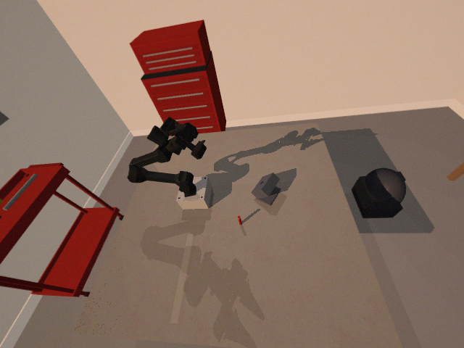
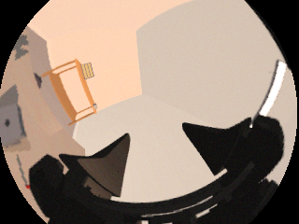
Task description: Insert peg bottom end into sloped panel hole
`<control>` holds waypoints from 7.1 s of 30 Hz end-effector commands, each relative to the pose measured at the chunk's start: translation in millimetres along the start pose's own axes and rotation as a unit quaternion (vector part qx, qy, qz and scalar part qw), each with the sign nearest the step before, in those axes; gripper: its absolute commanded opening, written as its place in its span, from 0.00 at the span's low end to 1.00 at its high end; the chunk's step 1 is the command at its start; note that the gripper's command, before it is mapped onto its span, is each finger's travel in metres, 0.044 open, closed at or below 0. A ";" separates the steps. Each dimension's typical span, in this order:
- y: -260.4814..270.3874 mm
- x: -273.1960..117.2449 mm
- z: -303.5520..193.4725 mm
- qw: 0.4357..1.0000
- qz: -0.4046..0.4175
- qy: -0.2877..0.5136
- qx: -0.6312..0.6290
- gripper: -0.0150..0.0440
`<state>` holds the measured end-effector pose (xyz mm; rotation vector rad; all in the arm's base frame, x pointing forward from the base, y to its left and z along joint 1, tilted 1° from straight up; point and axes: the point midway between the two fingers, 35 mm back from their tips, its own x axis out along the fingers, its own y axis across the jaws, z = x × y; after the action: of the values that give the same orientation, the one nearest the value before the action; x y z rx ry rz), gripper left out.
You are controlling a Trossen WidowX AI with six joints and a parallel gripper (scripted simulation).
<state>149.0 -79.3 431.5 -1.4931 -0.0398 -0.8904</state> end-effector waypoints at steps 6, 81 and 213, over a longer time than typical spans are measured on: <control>16.2 9.6 4.2 0.999 0.035 -0.003 0.008 1.00; 309.0 18.2 -51.0 0.750 0.546 0.302 0.219 1.00; 412.8 -81.9 -113.9 0.398 0.609 0.622 0.288 0.25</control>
<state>252.8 -205.6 7.8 0.3546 1.5352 -0.3655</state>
